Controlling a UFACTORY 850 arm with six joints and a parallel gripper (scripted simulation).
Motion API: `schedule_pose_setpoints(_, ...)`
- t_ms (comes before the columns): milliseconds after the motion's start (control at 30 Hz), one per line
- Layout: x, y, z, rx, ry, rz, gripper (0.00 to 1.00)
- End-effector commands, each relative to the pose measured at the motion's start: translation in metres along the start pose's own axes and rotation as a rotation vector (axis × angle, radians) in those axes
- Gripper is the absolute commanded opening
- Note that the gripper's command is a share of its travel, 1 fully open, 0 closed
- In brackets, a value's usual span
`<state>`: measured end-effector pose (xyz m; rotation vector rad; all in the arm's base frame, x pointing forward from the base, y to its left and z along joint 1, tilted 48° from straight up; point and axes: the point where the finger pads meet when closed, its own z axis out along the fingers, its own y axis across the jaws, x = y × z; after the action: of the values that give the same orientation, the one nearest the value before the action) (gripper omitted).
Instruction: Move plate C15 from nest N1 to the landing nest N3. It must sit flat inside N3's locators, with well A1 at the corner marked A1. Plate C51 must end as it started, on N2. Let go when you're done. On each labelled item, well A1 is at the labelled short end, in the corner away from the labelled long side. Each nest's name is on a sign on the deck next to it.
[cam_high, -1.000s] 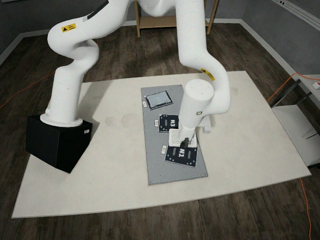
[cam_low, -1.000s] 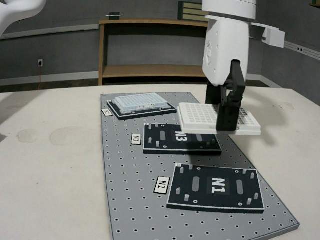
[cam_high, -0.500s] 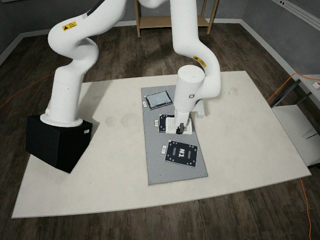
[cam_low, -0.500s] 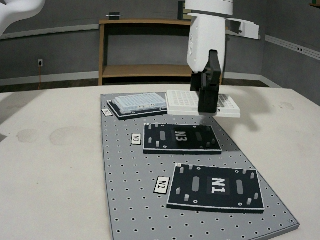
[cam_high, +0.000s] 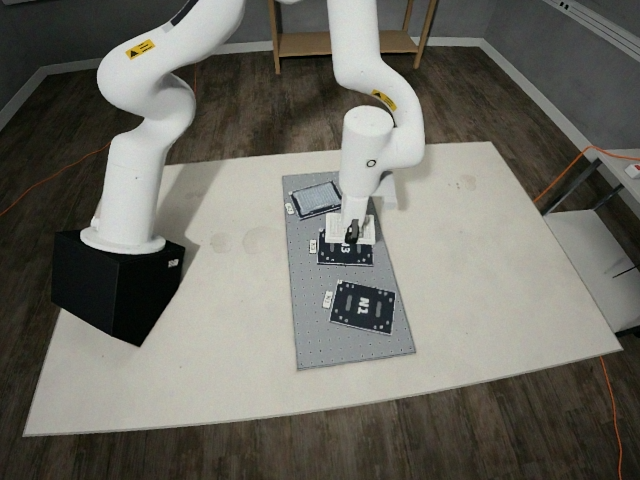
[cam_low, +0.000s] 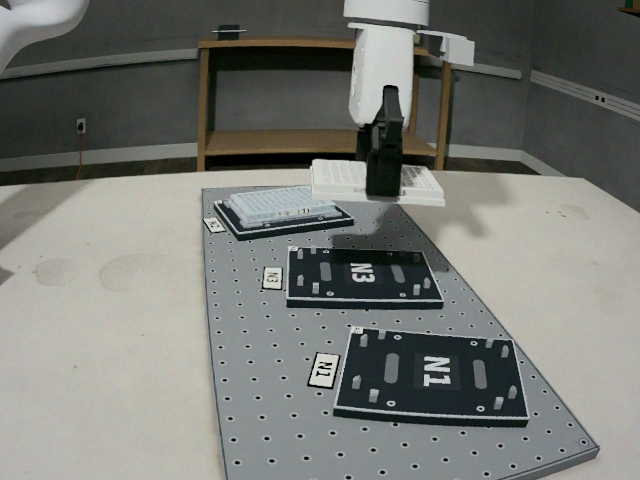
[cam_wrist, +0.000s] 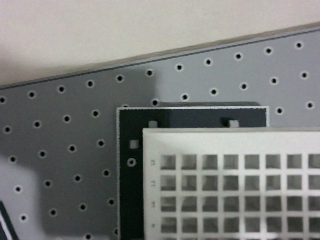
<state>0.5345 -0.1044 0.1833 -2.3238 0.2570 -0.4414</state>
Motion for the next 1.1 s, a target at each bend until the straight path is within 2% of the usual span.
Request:
schedule_pose_setpoints(0,-0.002,-0.010,-0.001,-0.002,0.002,0.000,0.00)
schedule_pose_setpoints(700,-0.002,-0.010,-0.001,-0.002,0.002,0.000,0.00)
schedule_pose_setpoints(1067,-0.002,-0.010,0.016,-0.002,0.002,0.000,0.00)
